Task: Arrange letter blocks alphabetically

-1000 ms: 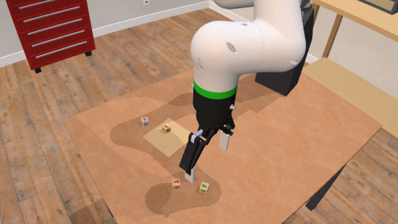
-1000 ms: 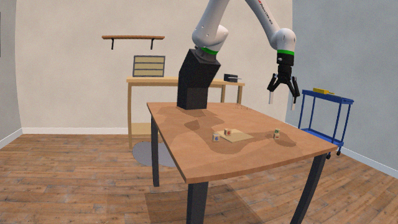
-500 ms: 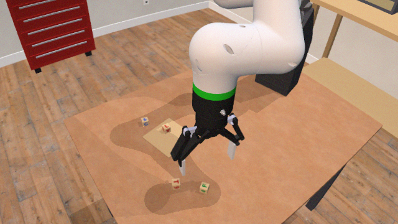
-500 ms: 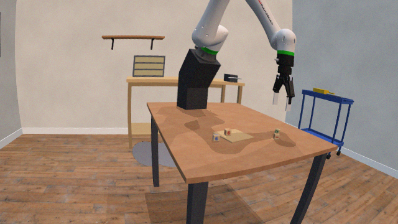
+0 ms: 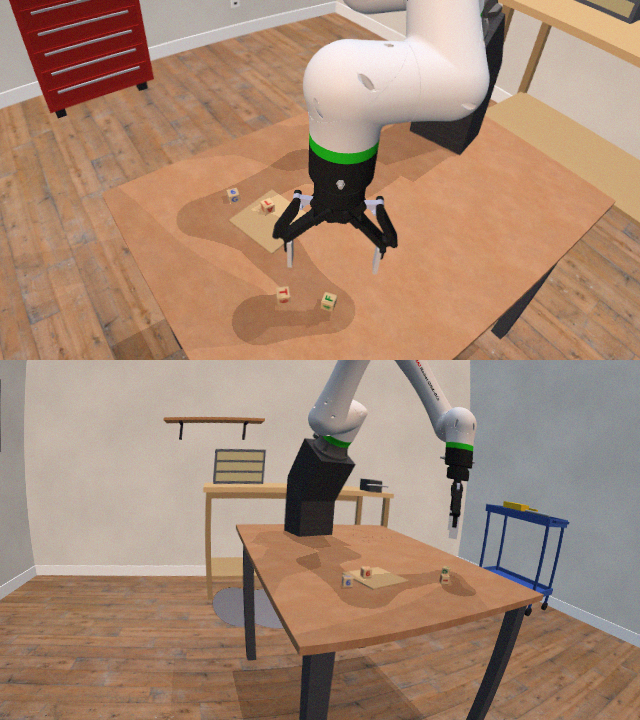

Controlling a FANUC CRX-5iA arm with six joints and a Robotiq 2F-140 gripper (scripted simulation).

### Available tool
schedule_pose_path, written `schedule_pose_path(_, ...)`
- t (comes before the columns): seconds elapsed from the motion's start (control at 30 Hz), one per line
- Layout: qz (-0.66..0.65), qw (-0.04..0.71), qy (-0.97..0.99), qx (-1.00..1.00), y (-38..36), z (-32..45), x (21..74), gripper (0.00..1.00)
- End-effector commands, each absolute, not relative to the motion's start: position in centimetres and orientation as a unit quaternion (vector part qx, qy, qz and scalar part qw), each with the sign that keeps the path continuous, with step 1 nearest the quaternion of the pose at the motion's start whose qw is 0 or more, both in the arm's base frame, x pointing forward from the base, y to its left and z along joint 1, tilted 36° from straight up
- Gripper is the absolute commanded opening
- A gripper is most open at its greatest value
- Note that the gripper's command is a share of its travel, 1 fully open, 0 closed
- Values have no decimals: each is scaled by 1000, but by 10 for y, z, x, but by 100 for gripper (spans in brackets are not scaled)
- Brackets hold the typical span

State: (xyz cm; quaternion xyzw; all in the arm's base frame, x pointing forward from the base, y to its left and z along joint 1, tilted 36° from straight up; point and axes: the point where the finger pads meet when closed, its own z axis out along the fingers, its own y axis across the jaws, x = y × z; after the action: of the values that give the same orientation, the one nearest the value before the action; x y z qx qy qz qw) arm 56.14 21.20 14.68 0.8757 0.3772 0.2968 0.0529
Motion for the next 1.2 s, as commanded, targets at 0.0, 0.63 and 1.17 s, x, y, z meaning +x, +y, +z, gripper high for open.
schedule_pose_path(0.0, 306, 41, 314, 898, 212, 146, 562, 100)
schedule_pose_path(0.63, 304, -49, 41, 951, 213, 143, 565, 100)
schedule_pose_path(1.17, 282, -123, -194, 932, 213, 140, 567, 100)
